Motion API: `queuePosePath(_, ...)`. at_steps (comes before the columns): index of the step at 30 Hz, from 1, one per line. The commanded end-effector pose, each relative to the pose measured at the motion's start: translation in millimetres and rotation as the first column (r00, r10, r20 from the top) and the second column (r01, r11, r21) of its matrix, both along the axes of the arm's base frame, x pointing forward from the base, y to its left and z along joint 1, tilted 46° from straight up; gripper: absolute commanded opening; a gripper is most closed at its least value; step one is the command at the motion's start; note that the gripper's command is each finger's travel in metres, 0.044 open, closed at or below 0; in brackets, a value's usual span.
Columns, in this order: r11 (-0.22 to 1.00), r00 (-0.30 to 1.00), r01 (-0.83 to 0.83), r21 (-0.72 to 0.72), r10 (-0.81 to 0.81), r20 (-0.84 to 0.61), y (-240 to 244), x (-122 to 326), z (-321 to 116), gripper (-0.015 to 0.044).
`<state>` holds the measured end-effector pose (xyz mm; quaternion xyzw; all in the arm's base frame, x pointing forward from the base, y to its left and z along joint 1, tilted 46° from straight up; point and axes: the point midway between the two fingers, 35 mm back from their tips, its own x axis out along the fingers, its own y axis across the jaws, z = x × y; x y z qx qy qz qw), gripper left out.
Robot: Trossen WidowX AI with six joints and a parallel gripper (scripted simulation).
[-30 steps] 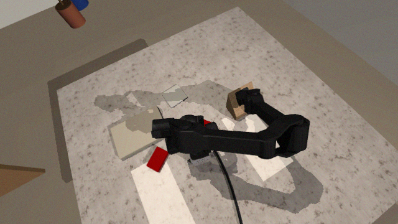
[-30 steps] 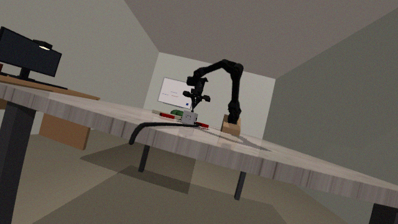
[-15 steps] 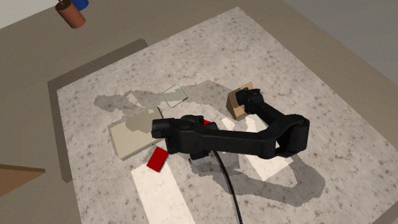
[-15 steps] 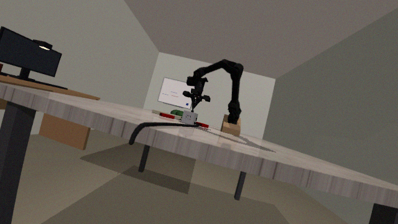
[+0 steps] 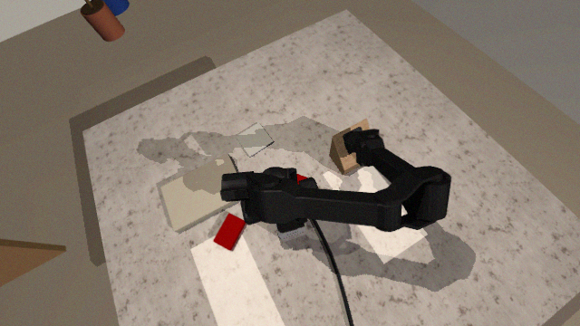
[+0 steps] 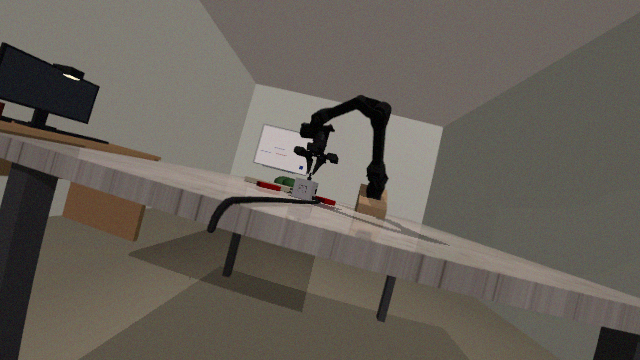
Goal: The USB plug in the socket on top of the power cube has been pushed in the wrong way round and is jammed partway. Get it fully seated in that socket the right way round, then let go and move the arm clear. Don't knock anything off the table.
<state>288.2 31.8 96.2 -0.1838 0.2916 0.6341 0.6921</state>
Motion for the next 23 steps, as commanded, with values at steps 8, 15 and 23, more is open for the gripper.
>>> queuePosePath(8, 1.0, 1.0, 0.0, 0.0, 0.0, -0.001, 0.0, -0.1, -0.1, 0.0095)
queuePosePath(15, 1.0, 1.0, 0.0, 0.0, 0.0, 0.0, -2.2, 0.0, 2.1, 0.0095)
queuePosePath(23, 1.0, 1.0, 0.0, 0.0, 0.0, 0.0, -8.0, 0.0, 7.6, 0.0095)
